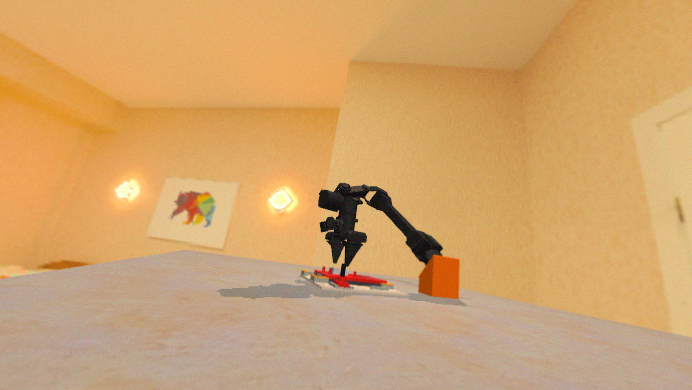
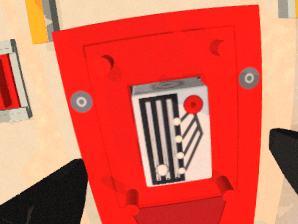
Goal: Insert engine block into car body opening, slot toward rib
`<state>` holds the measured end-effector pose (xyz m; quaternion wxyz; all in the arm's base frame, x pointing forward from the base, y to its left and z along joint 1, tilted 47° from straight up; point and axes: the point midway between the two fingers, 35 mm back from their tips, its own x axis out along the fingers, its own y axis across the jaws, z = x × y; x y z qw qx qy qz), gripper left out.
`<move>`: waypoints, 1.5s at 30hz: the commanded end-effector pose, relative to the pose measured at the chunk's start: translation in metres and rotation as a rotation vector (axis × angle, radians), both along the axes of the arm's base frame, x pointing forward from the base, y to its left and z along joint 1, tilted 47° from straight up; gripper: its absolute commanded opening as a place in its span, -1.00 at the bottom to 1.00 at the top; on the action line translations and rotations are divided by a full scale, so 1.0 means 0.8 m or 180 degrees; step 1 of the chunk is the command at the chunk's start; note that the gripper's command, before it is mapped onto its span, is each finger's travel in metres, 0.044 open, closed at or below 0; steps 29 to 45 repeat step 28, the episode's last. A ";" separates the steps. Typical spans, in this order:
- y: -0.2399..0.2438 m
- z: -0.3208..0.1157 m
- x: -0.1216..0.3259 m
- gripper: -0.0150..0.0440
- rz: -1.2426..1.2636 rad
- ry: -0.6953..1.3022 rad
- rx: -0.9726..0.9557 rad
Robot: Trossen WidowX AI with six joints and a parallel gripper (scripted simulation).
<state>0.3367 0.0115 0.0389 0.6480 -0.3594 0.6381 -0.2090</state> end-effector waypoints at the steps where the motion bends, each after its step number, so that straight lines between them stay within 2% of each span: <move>1: 0.002 0.002 0.001 0.64 -0.0013 -0.0021 0.0015; 14: 0.002 0.002 0.001 -0.49 -0.0013 -0.0021 0.0015; 45: 0.002 0.002 0.001 -0.49 -0.0013 -0.0021 0.0015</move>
